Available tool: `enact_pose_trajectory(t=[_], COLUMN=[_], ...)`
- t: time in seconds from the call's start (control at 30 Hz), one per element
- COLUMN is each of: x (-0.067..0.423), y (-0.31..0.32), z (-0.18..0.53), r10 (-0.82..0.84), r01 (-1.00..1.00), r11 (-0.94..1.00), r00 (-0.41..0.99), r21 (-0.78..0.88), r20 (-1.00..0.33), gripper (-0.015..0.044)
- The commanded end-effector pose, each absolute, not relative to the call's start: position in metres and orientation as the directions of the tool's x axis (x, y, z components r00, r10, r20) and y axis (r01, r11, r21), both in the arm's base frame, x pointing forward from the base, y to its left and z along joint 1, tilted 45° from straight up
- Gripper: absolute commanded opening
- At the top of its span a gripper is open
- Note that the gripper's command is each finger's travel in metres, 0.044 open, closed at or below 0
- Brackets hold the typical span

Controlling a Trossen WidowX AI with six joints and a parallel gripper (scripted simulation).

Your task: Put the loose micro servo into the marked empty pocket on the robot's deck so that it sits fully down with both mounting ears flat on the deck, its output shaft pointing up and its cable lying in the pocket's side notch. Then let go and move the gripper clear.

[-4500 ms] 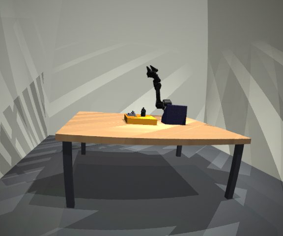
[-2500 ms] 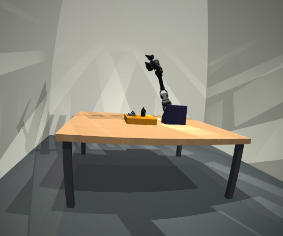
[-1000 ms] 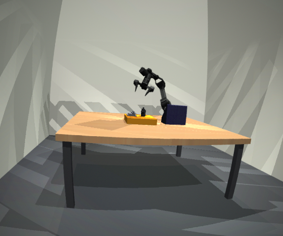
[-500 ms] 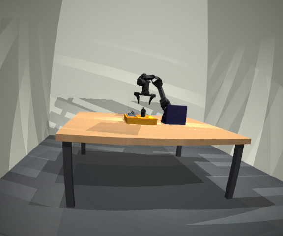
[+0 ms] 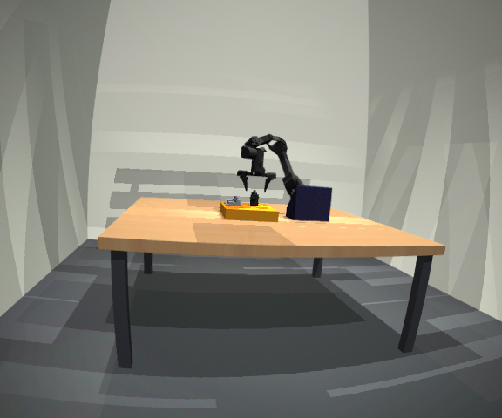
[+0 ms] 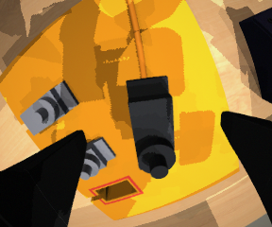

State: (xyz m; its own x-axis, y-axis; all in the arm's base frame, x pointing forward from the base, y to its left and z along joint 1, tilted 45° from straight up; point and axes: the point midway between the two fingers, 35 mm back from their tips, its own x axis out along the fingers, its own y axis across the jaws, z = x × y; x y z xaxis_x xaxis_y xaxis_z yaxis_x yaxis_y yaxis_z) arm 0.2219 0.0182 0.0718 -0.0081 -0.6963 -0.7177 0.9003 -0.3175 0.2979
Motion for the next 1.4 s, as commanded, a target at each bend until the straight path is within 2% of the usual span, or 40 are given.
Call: enact_pose_trajectory(t=[0.0, 0.47, 0.87, 1.07, 1.17, 1.37], x=[0.222, 0.221, 0.221, 0.221, 0.222, 0.218], y=[0.015, 0.002, 0.002, 0.002, 0.005, 0.021], z=[0.069, 0.056, 0.056, 0.056, 0.059, 0.078], r10=[-0.699, -0.7, -0.7, -0.7, -0.699, -0.699], r01=[0.902, 0.902, 0.902, 0.902, 0.902, 0.902], r11=[-0.313, -0.313, -0.313, -0.313, -0.313, -0.313], r00=[-0.007, -0.006, -0.006, -0.006, -0.006, -0.007], r21=[0.298, 0.298, 0.298, 0.298, 0.298, 0.297], r20=[-0.715, -0.715, -0.715, -0.715, -0.715, -0.715], gripper=[0.044, 0.044, 0.0125, 0.0085, 0.0006, 0.0])
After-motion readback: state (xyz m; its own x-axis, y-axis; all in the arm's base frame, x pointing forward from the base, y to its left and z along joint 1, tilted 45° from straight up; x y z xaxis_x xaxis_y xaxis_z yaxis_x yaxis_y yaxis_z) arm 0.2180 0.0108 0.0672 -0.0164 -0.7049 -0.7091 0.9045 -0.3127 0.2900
